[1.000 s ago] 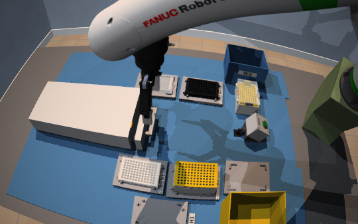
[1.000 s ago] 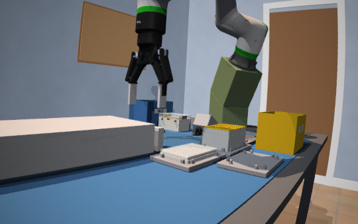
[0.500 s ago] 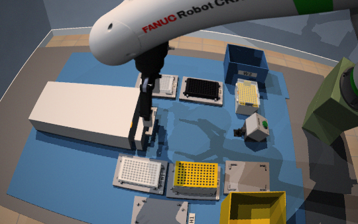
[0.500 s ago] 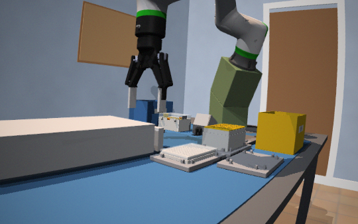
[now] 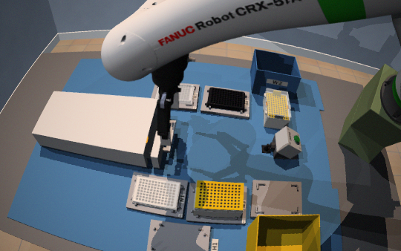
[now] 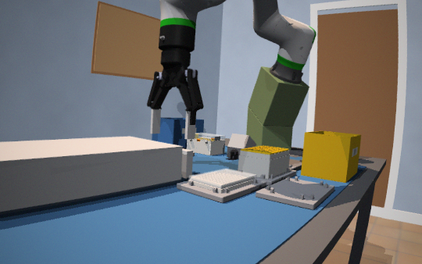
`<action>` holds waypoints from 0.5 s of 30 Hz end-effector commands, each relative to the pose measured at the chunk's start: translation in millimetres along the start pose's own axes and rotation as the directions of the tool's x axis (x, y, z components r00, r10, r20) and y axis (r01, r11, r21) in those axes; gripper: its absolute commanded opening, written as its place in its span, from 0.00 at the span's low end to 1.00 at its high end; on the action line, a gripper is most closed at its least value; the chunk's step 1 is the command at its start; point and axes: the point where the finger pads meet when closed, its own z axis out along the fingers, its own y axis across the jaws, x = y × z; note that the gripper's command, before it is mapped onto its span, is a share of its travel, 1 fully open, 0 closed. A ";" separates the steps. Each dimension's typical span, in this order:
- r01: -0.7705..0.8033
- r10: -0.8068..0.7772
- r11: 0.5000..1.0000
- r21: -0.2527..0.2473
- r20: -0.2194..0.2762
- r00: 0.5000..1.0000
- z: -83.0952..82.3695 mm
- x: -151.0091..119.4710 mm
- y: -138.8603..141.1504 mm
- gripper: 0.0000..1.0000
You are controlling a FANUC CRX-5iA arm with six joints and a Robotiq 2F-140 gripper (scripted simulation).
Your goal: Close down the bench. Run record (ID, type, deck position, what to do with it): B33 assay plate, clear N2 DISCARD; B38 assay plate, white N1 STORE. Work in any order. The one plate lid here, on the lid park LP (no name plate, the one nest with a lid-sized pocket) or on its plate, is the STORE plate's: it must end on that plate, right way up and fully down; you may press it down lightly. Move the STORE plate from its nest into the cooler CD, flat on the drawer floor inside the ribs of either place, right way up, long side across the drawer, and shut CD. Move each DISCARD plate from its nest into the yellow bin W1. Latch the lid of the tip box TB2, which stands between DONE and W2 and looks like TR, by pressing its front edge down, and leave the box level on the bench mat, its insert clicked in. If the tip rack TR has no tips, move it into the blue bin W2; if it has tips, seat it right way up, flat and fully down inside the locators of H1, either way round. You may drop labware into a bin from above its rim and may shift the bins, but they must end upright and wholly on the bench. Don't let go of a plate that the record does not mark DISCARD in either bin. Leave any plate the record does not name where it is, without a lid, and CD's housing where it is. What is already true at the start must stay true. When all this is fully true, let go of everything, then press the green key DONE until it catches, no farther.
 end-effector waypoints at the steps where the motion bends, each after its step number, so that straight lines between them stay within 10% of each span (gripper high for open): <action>1: 0.000 0.000 1.000 0.000 0.000 1.000 4.2 0.2 0.1 0.87; 15: 0.000 0.000 1.000 0.000 0.000 1.000 20.2 0.3 0.1 0.87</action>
